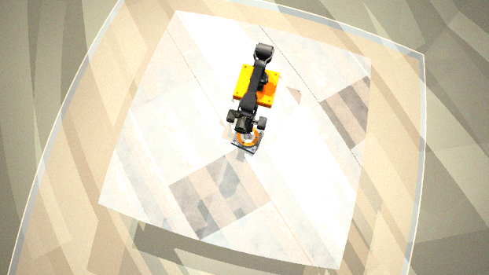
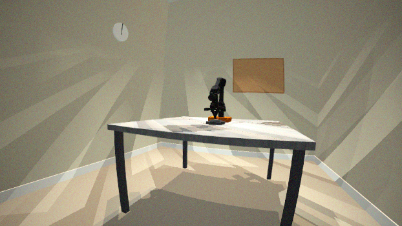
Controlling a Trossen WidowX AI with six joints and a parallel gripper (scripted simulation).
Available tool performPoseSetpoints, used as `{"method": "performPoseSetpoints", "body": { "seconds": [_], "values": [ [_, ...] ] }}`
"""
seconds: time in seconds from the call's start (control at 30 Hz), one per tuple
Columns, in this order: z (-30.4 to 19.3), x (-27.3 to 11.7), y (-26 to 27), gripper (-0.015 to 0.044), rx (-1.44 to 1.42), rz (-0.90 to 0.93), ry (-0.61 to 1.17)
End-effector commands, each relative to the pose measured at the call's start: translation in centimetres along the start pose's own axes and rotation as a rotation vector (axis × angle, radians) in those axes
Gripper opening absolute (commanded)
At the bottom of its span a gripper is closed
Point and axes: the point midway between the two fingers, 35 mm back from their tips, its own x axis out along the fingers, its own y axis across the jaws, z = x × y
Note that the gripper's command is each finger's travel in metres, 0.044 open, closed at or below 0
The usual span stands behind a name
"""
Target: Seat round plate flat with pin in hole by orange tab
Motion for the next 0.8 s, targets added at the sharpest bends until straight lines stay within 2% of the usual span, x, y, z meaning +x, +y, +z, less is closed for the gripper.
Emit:
{"method": "performPoseSetpoints", "body": {
  "seconds": [0.0,0.77],
  "values": [
    [0.31,-0.05,-0.93,0.0,0.013,-0.033,-0.013],
    [0.92,-0.09,-1.58,0.0,0.012,-0.034,-0.013]
  ]
}}
